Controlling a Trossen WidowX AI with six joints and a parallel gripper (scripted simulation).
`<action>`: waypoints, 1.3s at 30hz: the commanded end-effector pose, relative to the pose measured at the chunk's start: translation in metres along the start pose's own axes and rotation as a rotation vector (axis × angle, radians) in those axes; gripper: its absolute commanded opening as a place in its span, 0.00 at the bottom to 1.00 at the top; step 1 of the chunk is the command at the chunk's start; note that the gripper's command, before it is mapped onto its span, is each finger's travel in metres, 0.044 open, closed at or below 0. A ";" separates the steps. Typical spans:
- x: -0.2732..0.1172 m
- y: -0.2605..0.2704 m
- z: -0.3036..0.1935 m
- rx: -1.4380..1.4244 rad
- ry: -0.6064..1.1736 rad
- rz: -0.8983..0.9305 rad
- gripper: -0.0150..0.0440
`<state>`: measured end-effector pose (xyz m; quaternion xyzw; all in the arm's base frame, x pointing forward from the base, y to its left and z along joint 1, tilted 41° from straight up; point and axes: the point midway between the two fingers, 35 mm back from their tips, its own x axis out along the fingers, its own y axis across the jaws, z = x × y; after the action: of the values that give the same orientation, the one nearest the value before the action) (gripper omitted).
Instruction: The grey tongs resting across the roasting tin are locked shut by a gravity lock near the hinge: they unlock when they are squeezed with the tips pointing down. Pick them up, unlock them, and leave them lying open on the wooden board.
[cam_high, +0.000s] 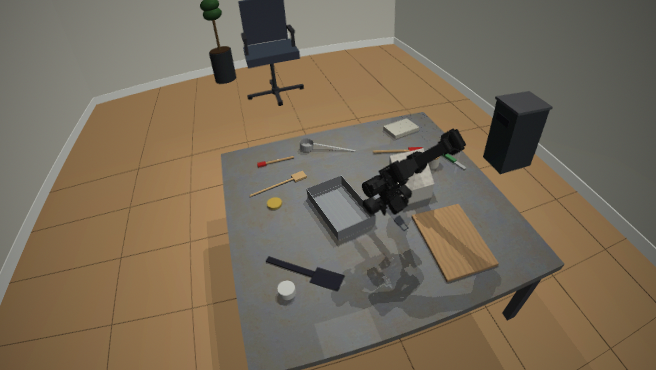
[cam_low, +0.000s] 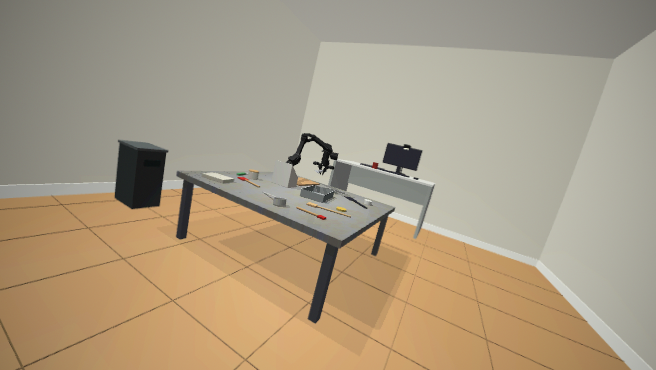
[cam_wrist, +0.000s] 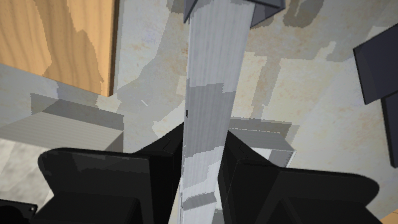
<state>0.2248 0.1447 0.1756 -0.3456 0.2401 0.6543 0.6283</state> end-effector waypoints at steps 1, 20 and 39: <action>-0.004 0.003 0.007 -0.175 0.002 -0.008 0.00; -0.010 0.016 0.024 -0.635 -0.007 -0.011 0.00; 0.009 0.050 0.059 -0.499 0.074 0.066 0.00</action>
<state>0.1734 0.1845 0.1973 -0.5057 0.0910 0.7054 0.4882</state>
